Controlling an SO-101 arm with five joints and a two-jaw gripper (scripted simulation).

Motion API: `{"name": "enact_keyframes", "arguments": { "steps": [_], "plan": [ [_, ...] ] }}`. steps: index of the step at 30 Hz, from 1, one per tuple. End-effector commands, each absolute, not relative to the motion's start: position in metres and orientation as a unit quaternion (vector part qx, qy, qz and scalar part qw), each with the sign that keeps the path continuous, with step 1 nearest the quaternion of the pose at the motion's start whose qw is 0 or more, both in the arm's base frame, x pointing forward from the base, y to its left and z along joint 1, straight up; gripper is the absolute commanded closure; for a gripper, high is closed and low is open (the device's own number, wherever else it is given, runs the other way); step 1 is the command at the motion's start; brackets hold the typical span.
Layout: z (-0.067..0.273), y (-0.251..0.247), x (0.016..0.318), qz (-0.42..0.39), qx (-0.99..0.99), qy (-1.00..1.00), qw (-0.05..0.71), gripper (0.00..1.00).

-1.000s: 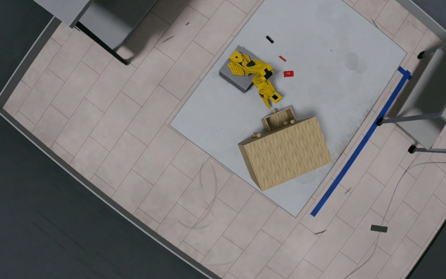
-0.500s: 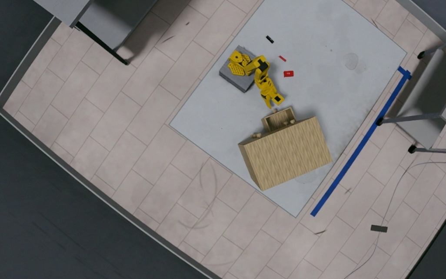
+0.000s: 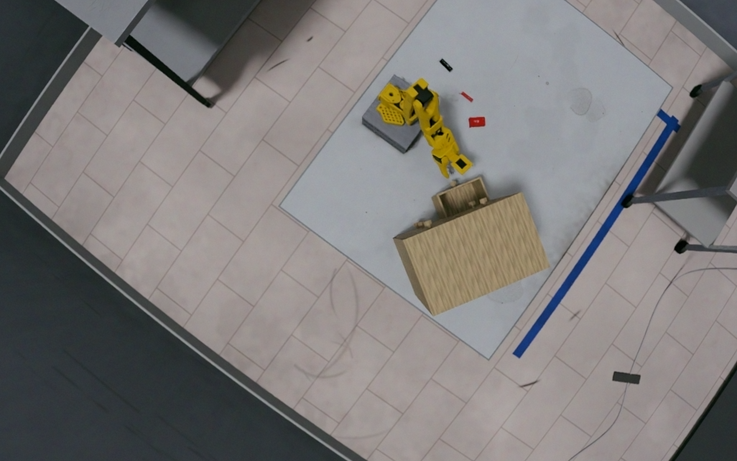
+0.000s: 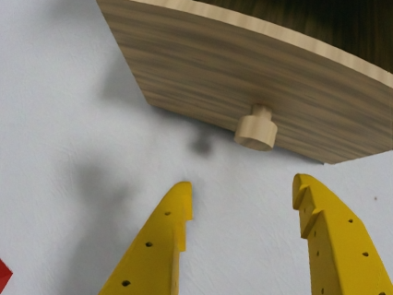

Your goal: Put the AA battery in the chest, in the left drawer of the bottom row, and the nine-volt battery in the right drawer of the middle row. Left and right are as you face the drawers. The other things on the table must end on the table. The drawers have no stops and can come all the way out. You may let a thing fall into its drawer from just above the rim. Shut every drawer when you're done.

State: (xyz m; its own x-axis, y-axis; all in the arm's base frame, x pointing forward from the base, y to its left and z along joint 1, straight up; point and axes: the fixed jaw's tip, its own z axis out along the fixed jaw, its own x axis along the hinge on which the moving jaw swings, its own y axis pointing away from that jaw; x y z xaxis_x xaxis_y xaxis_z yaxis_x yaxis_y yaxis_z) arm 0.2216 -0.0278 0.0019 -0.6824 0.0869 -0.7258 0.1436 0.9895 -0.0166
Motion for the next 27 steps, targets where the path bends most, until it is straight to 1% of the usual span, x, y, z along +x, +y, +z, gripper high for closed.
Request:
{"name": "enact_keyframes", "arguments": {
  "steps": [1,18,27],
  "plan": [
    [0.005,-0.027,0.219,-0.037,0.057,0.922,0.380,0.79],
    [0.022,-0.025,0.204,-0.034,0.058,0.939,0.338,0.79],
    [0.032,-0.023,0.190,-0.032,0.058,0.948,0.312,0.79]
  ]
}}
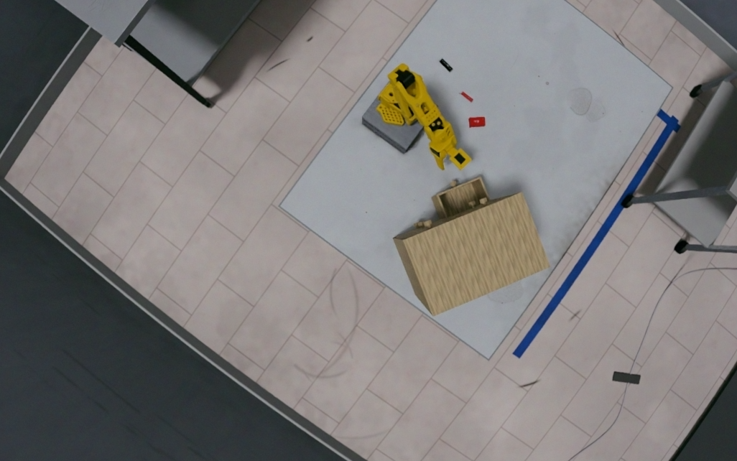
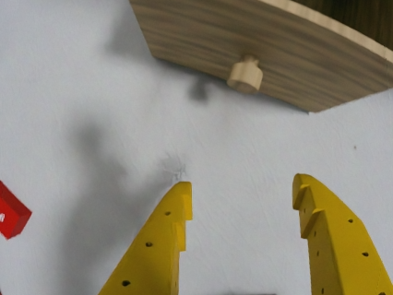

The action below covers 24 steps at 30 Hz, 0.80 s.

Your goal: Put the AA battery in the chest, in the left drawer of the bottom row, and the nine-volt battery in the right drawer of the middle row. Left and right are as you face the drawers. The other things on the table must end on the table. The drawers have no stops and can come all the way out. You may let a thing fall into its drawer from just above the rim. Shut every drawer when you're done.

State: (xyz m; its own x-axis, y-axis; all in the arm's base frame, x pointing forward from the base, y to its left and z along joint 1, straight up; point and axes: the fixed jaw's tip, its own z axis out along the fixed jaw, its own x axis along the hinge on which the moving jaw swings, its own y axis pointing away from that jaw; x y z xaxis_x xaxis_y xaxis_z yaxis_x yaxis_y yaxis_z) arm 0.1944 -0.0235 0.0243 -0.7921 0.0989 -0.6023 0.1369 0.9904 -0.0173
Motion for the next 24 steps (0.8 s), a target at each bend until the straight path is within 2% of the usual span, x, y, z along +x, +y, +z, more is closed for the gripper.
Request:
{"name": "enact_keyframes", "arguments": {
  "steps": [1,24],
  "plan": [
    [0.033,-0.023,0.189,-0.031,0.058,0.949,0.309,0.79],
    [0.047,-0.017,0.149,-0.027,0.058,0.965,0.255,0.79]
  ]
}}
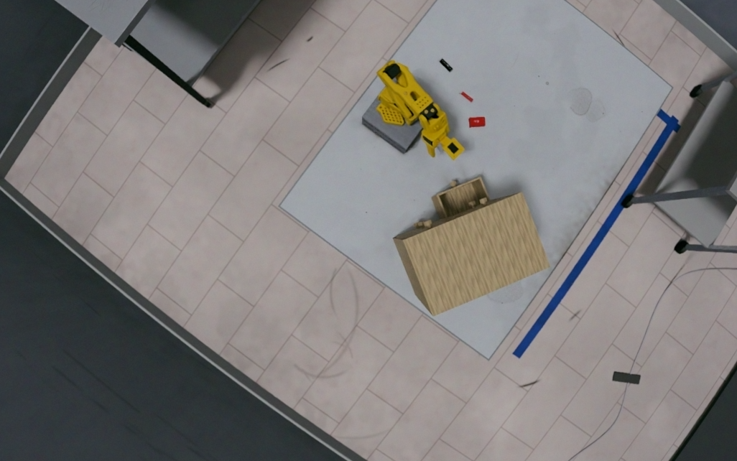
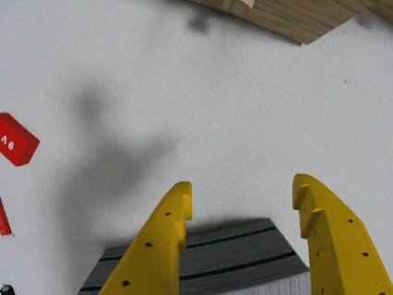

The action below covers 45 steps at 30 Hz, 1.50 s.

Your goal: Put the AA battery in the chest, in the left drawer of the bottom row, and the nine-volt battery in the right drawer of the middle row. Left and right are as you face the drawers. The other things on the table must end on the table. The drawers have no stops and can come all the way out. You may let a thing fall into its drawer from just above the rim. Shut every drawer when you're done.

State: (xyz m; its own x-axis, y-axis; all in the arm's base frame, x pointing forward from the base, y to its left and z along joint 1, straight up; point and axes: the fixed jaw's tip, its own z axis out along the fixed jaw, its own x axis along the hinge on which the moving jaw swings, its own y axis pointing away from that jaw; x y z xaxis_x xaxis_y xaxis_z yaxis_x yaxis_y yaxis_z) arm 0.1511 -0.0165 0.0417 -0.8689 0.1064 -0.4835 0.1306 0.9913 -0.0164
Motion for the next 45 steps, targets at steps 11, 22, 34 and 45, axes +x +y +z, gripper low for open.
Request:
{"name": "enact_keyframes", "arguments": {
  "steps": [11,22,34,45],
  "plan": [
    [0.047,-0.017,0.149,-0.027,0.058,0.965,0.255,0.79],
    [0.047,-0.017,0.149,-0.027,0.058,0.965,0.255,0.79],
    [0.047,-0.017,0.149,-0.027,0.058,0.965,0.255,0.79],
    [0.145,-0.018,0.147,-0.044,0.062,0.908,0.413,0.79]
  ]
}}
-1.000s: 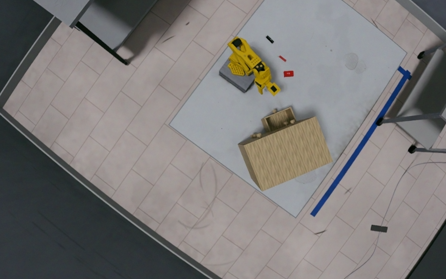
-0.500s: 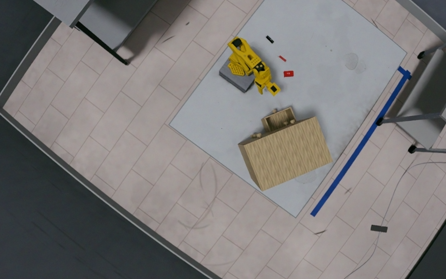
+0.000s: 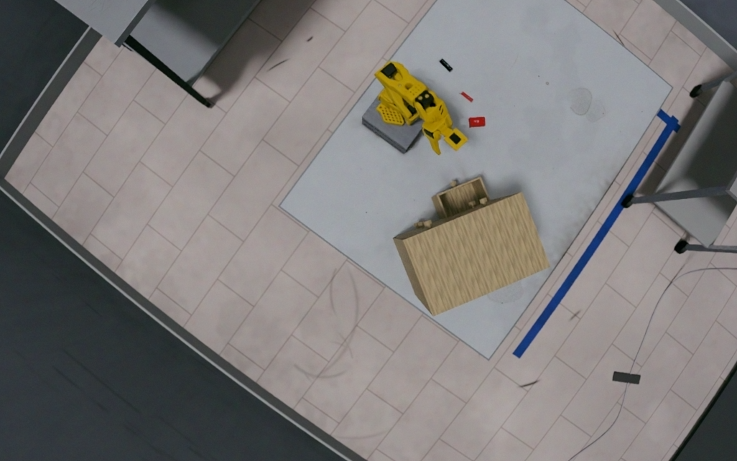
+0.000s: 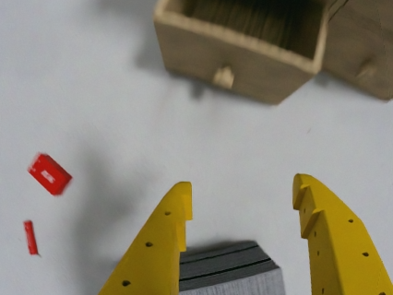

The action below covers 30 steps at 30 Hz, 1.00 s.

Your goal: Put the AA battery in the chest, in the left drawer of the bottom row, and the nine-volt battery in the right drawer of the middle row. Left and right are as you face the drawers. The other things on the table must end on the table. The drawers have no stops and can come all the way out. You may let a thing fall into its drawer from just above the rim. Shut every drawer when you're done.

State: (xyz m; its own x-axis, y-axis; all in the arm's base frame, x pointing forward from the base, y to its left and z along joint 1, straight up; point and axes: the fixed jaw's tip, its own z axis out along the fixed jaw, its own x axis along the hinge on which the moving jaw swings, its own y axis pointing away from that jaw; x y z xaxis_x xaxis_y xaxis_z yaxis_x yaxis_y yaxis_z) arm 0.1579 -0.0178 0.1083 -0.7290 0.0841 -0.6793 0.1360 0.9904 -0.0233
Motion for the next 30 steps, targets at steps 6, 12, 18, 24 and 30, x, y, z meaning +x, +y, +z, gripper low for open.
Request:
{"name": "enact_keyframes", "arguments": {
  "steps": [6,12,18,24,30],
  "plan": [
    [0.184,-0.014,0.123,-0.052,0.063,0.869,0.487,0.79],
    [0.181,-0.014,0.121,-0.051,0.064,0.873,0.481,0.79],
    [0.181,-0.014,0.121,-0.051,0.064,0.873,0.481,0.79],
    [0.181,-0.014,0.121,-0.051,0.064,0.873,0.481,0.79],
    [0.187,-0.014,0.120,-0.052,0.063,0.865,0.495,0.79]
  ]
}}
